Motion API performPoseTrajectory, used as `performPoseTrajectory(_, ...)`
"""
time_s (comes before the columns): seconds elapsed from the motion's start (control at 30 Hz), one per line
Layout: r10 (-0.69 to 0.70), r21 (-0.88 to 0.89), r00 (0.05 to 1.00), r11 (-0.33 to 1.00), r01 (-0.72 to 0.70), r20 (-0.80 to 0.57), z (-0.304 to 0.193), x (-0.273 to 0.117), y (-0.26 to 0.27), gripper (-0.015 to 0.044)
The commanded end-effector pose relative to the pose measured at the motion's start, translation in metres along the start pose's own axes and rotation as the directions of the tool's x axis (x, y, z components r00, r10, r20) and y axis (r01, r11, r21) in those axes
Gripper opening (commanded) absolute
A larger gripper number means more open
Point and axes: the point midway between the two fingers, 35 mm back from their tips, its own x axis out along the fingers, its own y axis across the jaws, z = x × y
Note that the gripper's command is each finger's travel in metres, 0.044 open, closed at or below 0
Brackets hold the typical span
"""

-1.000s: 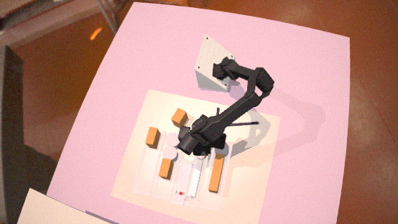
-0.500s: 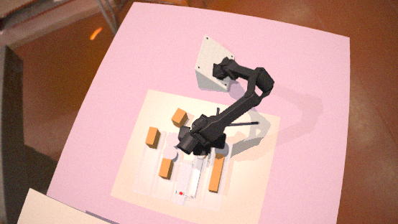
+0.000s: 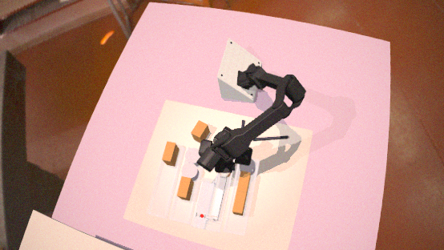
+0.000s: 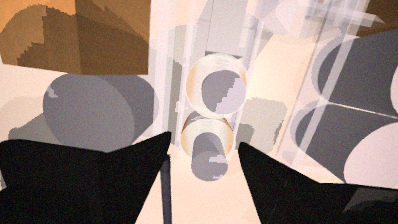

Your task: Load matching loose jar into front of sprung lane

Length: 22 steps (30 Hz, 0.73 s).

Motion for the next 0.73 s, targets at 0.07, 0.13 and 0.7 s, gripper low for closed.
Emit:
performPoseTrajectory(0.07,-0.005,-0.008,1.000,1.000,0.005,0.009,0.002,-0.016,-0.001,0.0308)
performPoseTrajectory(0.13,-0.005,-0.008,1.000,1.000,0.005,0.009,0.002,-0.016,-0.001,0.0308)
performPoseTrajectory(0.7,-0.007,-0.006,1.000,1.000,0.007,0.007,-0.040,-0.018,-0.003,0.0308)
